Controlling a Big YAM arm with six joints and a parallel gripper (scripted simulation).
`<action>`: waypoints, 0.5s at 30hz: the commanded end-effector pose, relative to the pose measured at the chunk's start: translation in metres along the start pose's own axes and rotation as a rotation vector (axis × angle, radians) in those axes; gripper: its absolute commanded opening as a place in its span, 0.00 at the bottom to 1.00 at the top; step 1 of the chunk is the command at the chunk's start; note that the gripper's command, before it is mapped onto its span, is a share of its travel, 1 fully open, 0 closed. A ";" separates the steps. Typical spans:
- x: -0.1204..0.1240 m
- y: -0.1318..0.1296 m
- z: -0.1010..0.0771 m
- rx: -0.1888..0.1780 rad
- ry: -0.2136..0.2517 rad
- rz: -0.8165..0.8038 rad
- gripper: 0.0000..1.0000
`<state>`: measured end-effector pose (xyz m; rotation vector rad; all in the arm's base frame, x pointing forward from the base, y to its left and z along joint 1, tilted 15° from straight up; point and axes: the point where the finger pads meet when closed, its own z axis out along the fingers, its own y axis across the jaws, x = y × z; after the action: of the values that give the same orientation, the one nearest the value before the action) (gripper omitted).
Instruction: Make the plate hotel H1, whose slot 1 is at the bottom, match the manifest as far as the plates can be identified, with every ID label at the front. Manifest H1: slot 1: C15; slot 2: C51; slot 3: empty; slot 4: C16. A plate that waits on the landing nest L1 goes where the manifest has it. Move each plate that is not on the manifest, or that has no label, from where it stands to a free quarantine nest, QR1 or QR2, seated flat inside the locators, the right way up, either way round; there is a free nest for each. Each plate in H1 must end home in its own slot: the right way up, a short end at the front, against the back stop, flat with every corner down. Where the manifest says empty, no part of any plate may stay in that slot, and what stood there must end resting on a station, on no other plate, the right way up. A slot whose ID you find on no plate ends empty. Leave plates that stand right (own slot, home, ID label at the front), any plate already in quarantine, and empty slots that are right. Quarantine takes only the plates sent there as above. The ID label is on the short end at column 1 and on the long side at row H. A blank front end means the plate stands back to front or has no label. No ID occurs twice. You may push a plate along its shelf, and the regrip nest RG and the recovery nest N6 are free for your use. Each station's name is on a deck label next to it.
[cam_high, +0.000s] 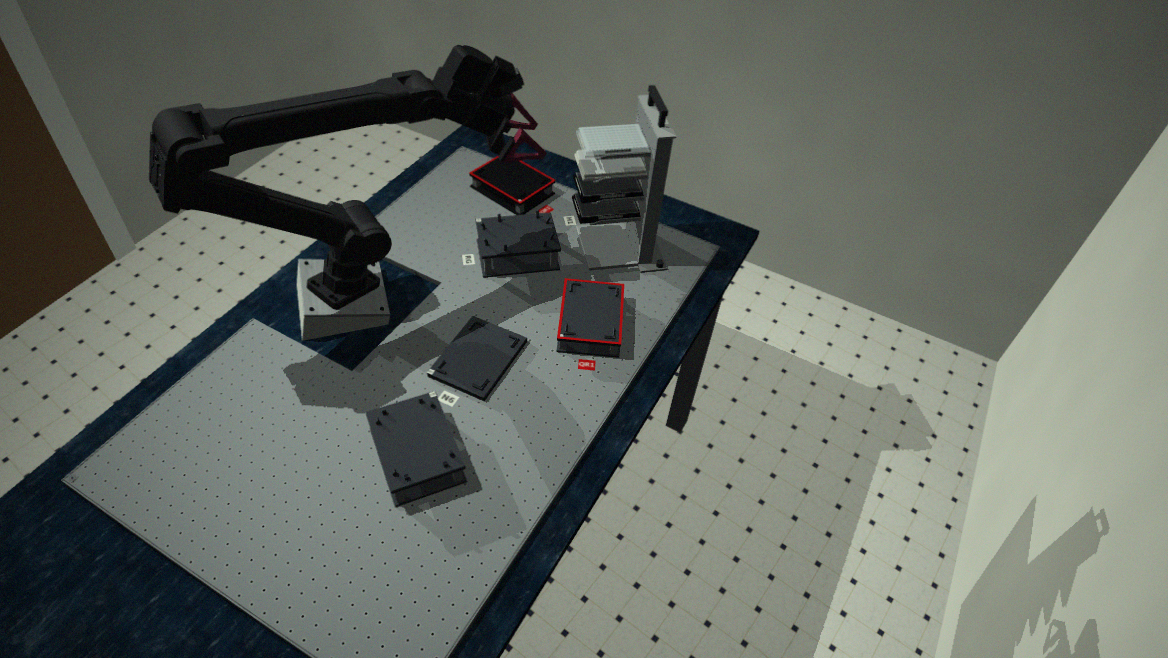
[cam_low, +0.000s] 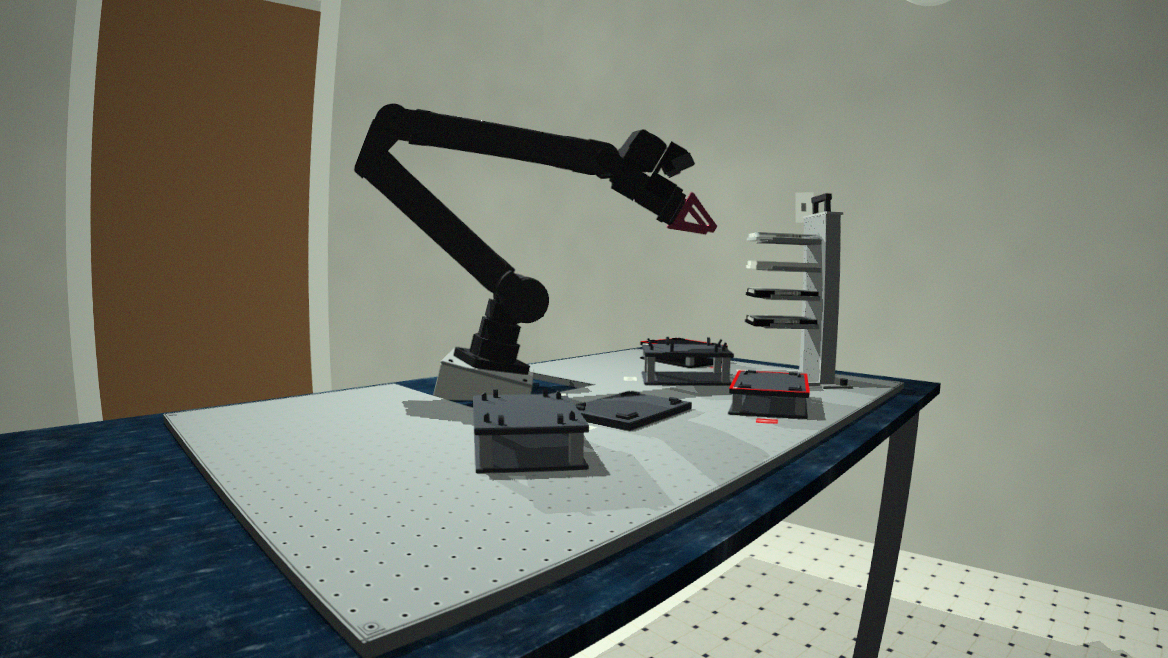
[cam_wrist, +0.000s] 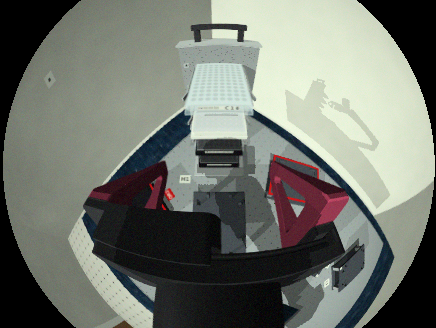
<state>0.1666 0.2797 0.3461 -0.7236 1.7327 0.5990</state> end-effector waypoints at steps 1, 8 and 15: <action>-0.007 -0.002 0.007 0.006 -0.021 -0.002 1.00; -0.015 -0.001 0.016 0.004 -0.036 0.003 1.00; -0.011 -0.002 0.025 0.005 -0.033 0.001 1.00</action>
<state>0.1795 0.2942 0.3370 -0.7254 1.7320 0.5983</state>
